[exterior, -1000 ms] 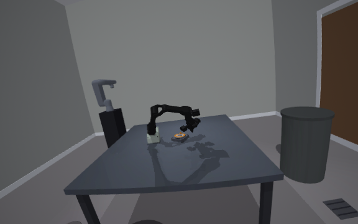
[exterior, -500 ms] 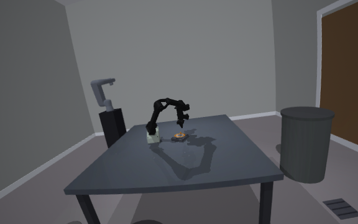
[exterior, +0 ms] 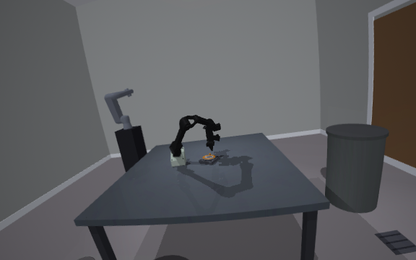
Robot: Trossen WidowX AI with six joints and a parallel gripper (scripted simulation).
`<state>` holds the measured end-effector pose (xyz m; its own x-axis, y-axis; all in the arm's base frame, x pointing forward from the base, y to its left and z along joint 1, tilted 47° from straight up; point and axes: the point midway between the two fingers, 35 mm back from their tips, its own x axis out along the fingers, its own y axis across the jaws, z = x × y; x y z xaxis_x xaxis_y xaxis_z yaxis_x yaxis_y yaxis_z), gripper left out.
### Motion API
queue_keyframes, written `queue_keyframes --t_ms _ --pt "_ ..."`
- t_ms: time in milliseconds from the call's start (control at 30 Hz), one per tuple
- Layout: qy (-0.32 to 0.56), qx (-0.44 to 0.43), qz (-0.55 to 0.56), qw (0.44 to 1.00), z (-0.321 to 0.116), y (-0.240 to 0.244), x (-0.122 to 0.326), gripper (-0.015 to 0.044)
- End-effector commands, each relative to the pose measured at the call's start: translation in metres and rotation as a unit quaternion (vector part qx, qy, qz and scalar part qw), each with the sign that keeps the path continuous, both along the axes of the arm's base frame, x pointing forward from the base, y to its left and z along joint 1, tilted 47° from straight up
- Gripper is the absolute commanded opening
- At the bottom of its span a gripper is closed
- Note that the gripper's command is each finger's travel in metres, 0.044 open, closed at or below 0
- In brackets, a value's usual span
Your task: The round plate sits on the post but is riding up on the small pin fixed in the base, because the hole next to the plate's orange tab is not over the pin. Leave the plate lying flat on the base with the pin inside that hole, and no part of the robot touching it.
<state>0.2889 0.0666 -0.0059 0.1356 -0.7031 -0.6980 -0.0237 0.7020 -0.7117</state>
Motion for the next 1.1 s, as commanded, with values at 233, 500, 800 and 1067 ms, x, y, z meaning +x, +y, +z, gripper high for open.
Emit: queue_keyframes --t_ms 233,500,800,1067 --pt "0.006 -0.007 0.000 1.000 -0.017 -0.021 -0.001 0.0000" --pt "0.006 -0.007 0.000 1.000 -0.020 -0.020 -0.011 0.0000" --pt "0.006 -0.007 0.000 1.000 -0.023 -0.020 -0.017 0.0000" --pt "0.007 -0.007 0.000 1.000 -0.023 -0.020 -0.020 0.0000"
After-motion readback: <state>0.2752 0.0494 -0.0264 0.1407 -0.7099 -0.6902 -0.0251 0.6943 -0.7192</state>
